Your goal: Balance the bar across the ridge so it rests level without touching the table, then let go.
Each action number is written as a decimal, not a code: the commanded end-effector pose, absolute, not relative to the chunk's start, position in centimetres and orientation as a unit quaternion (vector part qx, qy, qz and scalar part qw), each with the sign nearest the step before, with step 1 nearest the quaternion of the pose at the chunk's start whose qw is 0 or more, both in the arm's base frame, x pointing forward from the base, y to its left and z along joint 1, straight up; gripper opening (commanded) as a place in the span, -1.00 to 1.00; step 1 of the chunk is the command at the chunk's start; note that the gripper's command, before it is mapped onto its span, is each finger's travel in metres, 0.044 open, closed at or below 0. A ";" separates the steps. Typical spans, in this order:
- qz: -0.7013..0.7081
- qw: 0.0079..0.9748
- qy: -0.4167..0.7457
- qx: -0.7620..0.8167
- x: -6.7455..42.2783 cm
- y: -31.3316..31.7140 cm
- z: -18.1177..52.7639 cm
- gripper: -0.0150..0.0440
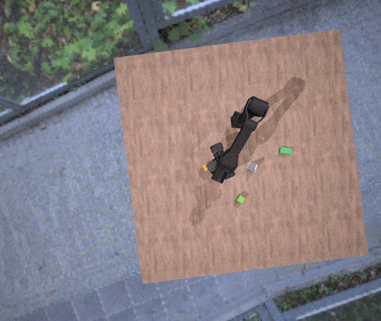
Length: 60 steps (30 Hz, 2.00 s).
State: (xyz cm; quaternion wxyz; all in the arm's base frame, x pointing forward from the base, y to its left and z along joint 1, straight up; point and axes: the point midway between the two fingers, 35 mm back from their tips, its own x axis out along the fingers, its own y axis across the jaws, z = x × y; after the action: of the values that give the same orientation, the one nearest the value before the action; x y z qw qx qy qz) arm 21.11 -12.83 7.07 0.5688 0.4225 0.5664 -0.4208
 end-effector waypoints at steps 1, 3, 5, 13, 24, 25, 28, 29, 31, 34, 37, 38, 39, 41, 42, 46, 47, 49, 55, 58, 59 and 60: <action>-0.421 0.575 0.560 0.424 21.4 -13.0 8.4 -0.49; -0.421 0.575 0.560 0.424 21.4 -13.0 9.0 -0.49; -0.421 0.575 0.560 0.424 21.4 -13.0 9.5 -0.49; -0.421 0.574 0.559 0.424 21.4 -13.0 11.5 -0.49; -0.422 0.574 0.559 0.424 21.0 -12.8 14.4 -0.49; -0.422 0.574 0.559 0.424 21.0 -12.8 14.6 -0.49; -0.422 0.574 0.559 0.424 20.9 -12.7 15.4 -0.49; -0.422 0.574 0.559 0.424 20.8 -12.7 15.7 -0.49; -0.423 0.574 0.559 0.424 20.7 -12.6 16.2 -0.49; -0.423 0.573 0.558 0.425 20.7 -12.6 16.3 -0.49; -0.435 0.564 0.549 0.437 21.3 -12.0 16.4 -0.49; -0.440 0.560 0.545 0.443 21.5 -11.7 16.4 -0.49; -0.445 0.556 0.541 0.448 21.7 -11.4 16.4 -0.49; -0.455 0.547 0.533 0.458 22.2 -10.9 16.4 -0.49; -0.459 0.543 0.529 0.463 22.4 -10.6 16.4 -0.49; -0.479 0.525 0.511 0.484 23.2 -9.4 16.4 -0.49; -0.483 0.520 0.506 0.489 23.4 -9.1 16.4 -0.49; -0.493 0.511 0.497 0.499 23.8 -8.4 16.5 -0.49; -0.520 0.481 0.469 0.528 24.8 -6.4 16.5 -0.49; -0.532 0.466 0.454 0.542 25.2 -5.4 16.5 -0.49; -0.537 0.461 0.449 0.546 25.3 -5.0 16.5 -0.49; -0.541 0.455 0.444 0.551 25.4 -4.6 16.5 -0.49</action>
State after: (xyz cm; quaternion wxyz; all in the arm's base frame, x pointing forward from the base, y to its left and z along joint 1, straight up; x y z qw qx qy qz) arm 24.93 -5.53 16.40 0.4694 0.5385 0.4581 -0.5289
